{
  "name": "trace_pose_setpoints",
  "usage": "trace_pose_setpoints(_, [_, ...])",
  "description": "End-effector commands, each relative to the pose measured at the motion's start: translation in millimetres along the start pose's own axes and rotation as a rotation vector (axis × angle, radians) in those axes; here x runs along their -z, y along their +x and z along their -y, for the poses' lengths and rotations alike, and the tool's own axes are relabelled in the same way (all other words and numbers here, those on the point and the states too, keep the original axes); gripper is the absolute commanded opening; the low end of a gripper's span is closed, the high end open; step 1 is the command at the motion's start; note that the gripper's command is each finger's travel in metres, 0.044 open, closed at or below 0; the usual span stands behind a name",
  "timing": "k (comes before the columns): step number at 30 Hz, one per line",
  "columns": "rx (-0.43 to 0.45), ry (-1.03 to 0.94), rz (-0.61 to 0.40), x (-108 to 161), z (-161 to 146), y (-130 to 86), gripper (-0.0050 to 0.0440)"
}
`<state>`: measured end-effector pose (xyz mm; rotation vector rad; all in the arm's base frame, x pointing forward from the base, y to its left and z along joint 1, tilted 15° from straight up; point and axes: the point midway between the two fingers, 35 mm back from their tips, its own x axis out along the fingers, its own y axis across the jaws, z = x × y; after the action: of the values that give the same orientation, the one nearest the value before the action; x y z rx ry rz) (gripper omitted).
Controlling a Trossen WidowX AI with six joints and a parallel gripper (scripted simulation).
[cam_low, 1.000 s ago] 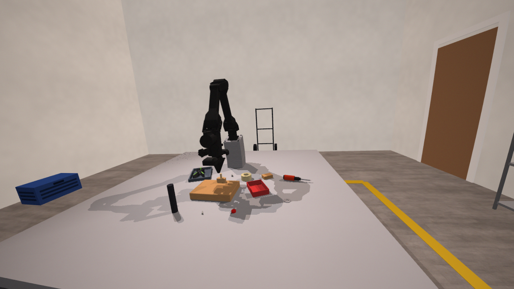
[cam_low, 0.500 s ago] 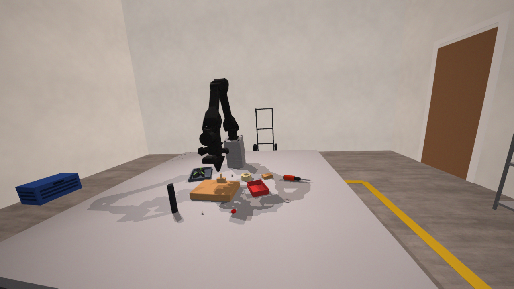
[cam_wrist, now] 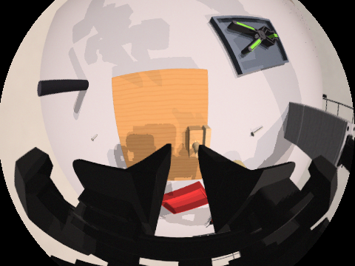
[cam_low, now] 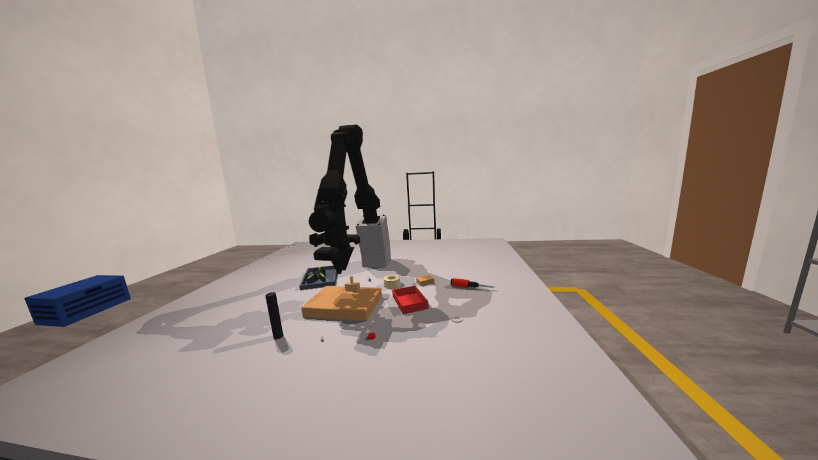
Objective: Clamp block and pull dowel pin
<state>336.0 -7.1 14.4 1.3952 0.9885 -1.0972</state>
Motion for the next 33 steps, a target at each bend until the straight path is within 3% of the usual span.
trace_pose_setpoints(1, [0.001, 0.039, 0.0, -10, 3, -3, 0.016])
trace_pose_setpoints(33, [0.015, 0.327, 0.002, -76, 26, -12, 0.044])
